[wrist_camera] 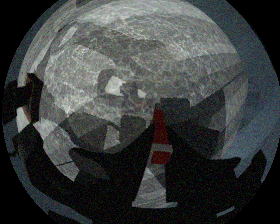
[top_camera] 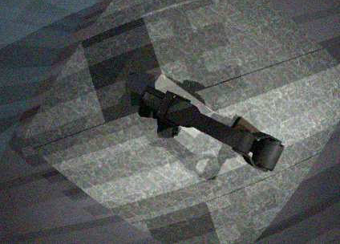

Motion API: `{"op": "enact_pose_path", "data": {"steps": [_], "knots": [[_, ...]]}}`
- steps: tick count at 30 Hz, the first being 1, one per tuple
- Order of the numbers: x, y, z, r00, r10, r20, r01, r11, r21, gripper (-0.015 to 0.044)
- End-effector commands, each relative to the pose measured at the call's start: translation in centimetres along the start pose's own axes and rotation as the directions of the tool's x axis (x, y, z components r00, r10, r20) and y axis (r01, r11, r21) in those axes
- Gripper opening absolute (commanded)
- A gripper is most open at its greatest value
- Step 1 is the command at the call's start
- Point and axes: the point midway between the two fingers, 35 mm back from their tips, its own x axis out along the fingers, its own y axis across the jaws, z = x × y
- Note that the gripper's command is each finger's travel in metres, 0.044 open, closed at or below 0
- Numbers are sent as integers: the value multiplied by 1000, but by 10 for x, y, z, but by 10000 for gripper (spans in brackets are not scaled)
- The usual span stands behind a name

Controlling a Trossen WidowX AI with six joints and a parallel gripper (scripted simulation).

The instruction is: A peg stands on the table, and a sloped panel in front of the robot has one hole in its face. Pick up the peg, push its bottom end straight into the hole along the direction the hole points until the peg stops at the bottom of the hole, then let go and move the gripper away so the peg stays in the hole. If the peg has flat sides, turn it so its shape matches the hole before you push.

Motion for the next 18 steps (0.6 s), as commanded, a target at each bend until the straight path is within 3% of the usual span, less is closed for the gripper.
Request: {"op": "enact_pose_path", "data": {"steps": [1, 18], "knots": [[0, -1, -3, 1000, -25, 14, 25, 999, 42, 0], [4, -1, -22, 990, -130, 60, 114, 968, 224, 0]]}}
